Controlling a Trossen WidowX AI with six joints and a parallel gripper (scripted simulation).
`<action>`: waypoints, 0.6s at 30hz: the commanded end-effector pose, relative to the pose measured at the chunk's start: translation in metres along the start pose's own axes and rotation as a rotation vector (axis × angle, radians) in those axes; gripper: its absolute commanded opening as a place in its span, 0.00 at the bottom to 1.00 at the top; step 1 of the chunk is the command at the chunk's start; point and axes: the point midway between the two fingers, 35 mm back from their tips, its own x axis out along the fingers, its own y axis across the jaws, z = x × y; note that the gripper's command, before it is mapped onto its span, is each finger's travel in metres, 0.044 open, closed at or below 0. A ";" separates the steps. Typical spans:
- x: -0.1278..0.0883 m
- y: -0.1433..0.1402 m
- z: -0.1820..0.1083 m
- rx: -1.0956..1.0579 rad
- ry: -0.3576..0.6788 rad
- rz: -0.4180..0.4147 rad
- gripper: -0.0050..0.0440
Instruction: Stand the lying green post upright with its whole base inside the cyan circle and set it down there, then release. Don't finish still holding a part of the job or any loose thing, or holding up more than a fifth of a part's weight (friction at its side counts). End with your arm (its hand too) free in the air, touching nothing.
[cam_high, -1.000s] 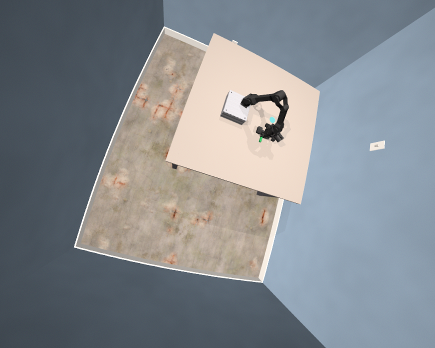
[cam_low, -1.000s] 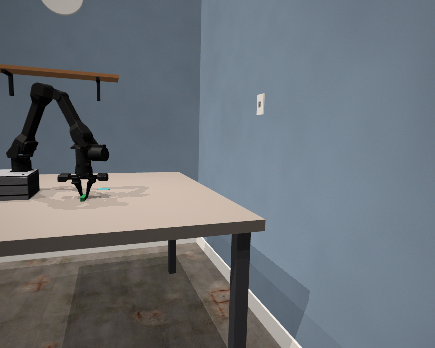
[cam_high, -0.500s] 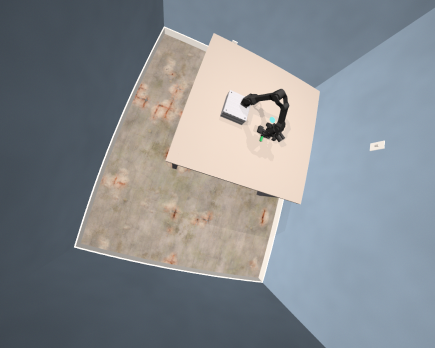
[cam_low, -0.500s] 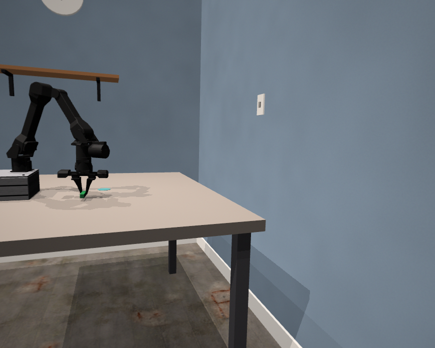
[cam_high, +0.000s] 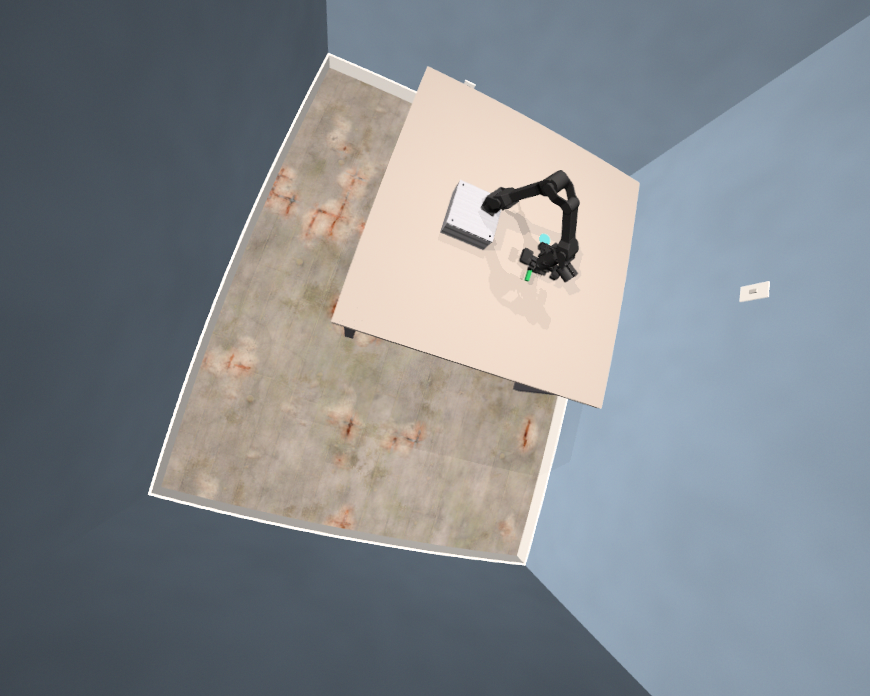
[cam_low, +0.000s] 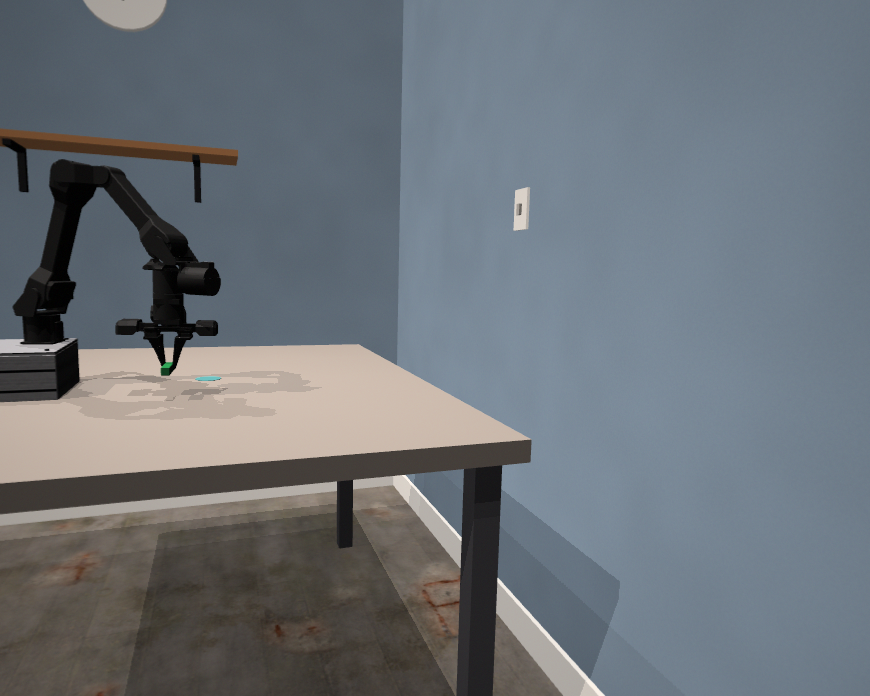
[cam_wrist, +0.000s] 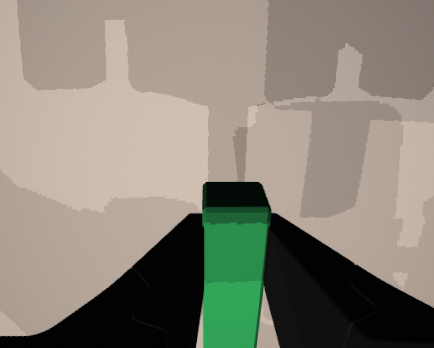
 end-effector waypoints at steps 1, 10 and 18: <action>-0.021 -0.003 -0.001 -0.002 0.007 -0.018 0.15; -0.044 -0.001 0.000 -0.002 0.007 -0.018 0.15; -0.064 0.003 0.002 -0.002 0.007 -0.018 0.15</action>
